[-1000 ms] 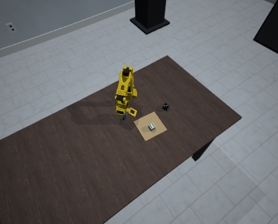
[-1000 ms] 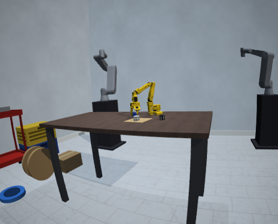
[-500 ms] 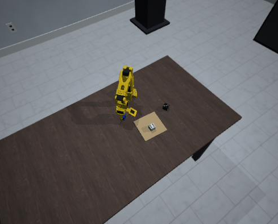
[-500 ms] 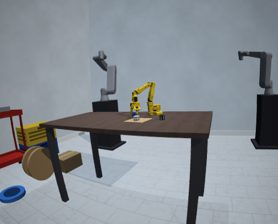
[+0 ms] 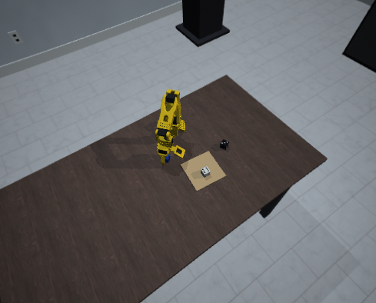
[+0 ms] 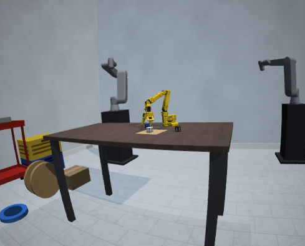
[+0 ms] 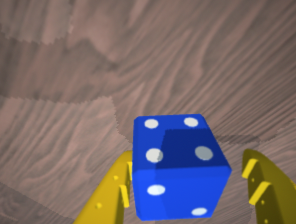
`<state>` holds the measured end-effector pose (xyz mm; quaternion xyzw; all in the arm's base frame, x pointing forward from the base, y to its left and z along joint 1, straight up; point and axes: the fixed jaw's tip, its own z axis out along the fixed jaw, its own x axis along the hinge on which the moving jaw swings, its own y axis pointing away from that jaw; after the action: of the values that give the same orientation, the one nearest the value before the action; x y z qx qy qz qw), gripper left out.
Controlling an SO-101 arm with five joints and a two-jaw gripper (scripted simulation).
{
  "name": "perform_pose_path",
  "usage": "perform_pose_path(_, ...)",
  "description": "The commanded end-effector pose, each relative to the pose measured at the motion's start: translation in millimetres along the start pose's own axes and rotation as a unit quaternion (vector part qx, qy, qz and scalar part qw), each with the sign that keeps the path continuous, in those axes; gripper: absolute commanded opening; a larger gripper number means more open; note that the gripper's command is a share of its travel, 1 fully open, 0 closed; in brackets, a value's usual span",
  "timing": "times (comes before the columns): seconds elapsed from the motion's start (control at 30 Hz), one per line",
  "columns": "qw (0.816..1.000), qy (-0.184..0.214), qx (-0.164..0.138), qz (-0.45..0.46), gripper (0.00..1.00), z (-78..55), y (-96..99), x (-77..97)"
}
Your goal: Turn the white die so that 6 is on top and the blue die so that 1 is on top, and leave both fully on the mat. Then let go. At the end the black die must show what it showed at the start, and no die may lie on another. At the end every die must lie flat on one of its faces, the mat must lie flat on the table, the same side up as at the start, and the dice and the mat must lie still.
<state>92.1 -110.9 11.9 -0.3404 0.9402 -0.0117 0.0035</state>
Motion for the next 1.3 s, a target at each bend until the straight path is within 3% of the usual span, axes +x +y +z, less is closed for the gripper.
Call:
perform_pose_path(0.0,1.000,-0.001,0.007,0.002,0.33,-0.8,-1.9,1.4)
perform_pose_path(0.53,1.000,-0.001,0.007,0.002,0.36,-4.1,-2.6,1.4)
perform_pose_path(1.27,1.000,-0.001,0.007,0.002,0.36,-59.7,-1.8,1.5)
